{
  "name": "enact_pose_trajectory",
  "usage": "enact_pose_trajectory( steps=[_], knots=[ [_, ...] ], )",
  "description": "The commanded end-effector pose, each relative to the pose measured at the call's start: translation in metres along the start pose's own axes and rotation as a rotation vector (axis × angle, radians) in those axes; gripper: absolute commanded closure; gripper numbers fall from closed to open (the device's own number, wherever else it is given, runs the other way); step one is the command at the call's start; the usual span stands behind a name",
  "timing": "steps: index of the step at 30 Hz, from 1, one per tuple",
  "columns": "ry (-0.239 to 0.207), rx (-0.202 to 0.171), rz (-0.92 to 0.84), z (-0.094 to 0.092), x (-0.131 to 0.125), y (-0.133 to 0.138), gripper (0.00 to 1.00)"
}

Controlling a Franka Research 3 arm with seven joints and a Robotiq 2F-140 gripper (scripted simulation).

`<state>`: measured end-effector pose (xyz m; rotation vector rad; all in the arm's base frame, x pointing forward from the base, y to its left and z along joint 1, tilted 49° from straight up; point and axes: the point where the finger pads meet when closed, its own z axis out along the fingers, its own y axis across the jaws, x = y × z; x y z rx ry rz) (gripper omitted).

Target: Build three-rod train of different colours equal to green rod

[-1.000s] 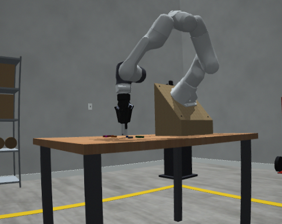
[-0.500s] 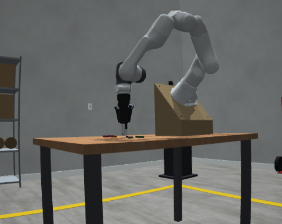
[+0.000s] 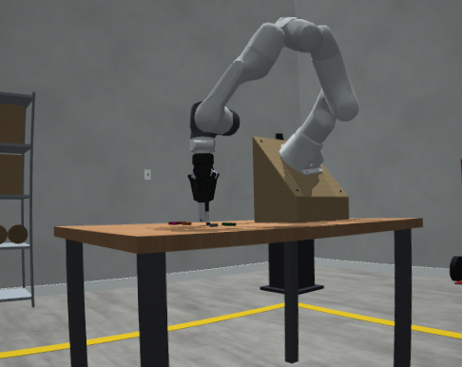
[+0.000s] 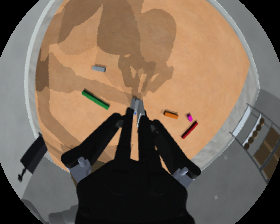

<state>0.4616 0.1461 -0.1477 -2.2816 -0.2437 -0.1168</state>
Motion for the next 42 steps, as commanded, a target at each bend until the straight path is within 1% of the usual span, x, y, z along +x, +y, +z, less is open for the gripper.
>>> enact_pose_trajectory(
  steps=[1,22,42],
  knots=[
    [-0.002,0.000,-0.008,0.001,-0.002,0.000,0.97],
    [-0.002,0.000,-0.008,0.001,-0.002,0.000,0.97],
    [-0.002,0.000,-0.008,0.013,-0.002,0.000,0.97]
  ],
)
